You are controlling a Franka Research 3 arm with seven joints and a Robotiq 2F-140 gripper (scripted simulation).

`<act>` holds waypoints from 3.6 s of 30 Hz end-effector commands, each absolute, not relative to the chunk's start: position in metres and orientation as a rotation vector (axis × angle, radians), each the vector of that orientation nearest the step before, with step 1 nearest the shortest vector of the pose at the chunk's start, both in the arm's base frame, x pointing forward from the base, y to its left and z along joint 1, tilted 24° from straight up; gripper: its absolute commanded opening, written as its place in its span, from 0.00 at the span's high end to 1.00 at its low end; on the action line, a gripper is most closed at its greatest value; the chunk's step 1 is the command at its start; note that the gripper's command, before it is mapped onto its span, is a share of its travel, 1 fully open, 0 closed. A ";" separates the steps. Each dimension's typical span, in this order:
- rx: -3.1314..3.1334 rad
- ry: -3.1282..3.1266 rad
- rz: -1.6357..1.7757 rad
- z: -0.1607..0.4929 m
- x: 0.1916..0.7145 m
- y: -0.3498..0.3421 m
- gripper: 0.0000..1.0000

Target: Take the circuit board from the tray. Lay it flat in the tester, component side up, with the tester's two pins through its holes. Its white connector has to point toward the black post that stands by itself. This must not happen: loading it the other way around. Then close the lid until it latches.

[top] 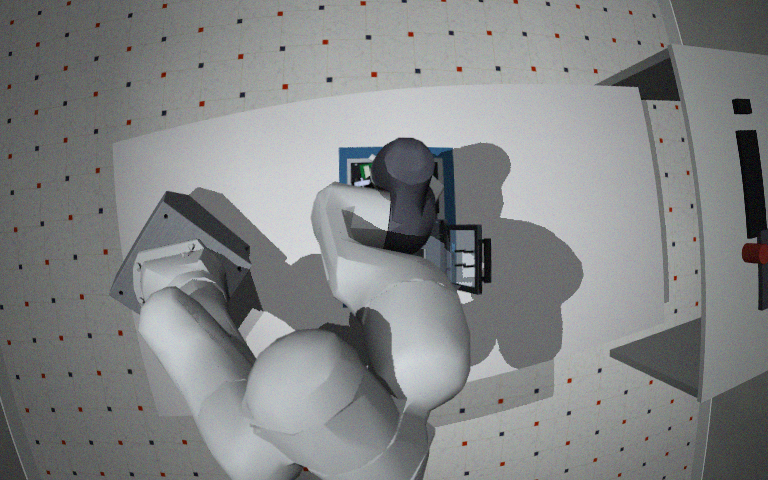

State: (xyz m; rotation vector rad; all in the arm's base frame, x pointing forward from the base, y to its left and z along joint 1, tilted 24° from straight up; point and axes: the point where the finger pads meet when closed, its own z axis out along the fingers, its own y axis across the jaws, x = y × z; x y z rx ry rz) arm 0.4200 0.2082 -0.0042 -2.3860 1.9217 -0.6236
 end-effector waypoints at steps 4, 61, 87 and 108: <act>-2.256 2.023 -0.628 -0.004 0.420 0.209 0.54; -2.201 2.069 -0.624 -0.004 0.420 0.209 0.54; -2.198 2.072 -0.624 -0.004 0.420 0.209 0.54; -2.198 2.072 -0.624 0.006 0.427 0.188 0.54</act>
